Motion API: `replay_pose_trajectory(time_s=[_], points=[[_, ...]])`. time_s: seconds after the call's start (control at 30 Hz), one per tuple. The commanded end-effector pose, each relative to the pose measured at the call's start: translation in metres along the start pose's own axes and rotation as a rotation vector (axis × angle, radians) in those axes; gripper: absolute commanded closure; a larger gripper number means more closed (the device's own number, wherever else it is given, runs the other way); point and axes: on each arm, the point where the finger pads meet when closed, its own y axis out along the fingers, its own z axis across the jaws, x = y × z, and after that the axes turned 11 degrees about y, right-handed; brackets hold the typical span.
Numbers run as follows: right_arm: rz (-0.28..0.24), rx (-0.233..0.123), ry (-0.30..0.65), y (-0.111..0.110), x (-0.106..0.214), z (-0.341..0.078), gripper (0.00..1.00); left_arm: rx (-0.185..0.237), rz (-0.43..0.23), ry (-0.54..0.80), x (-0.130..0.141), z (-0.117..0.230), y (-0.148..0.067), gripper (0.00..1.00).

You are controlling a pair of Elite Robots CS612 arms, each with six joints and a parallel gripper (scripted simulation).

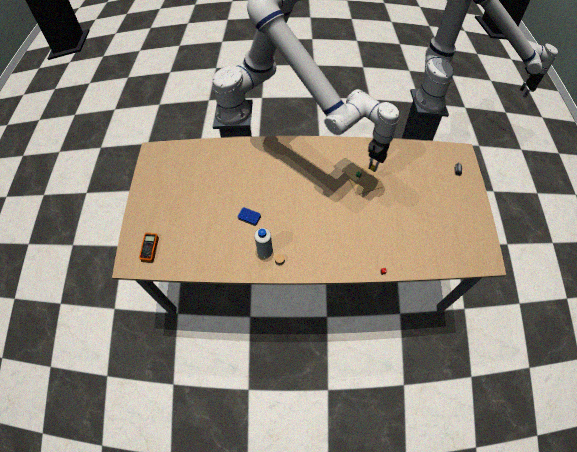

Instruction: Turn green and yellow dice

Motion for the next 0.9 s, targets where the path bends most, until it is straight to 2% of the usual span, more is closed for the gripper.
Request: replay_pose_trajectory(time_s=[0.0,0.17,0.4,0.47,0.87], points=[[0.0,-0.002,0.0,-0.001,0.0,-0.001,0.6,0.0,-0.001,0.0,0.001,0.0,-0.001,0.0],[0.0,-0.002,0.0,0.002,0.0,-0.001,0.6,0.0,-0.001,0.0,0.001,0.0,-0.001,0.0],[0.0,-0.002,0.0,0.024,0.0,-0.001,0.6,0.0,-0.001,0.0,0.001,0.0,-0.001,0.0],[0.0,-0.002,0.0,0.024,0.0,-0.001,0.6,0.0,-0.001,0.0,0.001,0.0,-0.001,0.0],[0.0,-0.002,0.0,0.079,0.0,-0.002,0.6,0.0,-0.001,0.0,0.001,0.0,-0.001,0.0]])
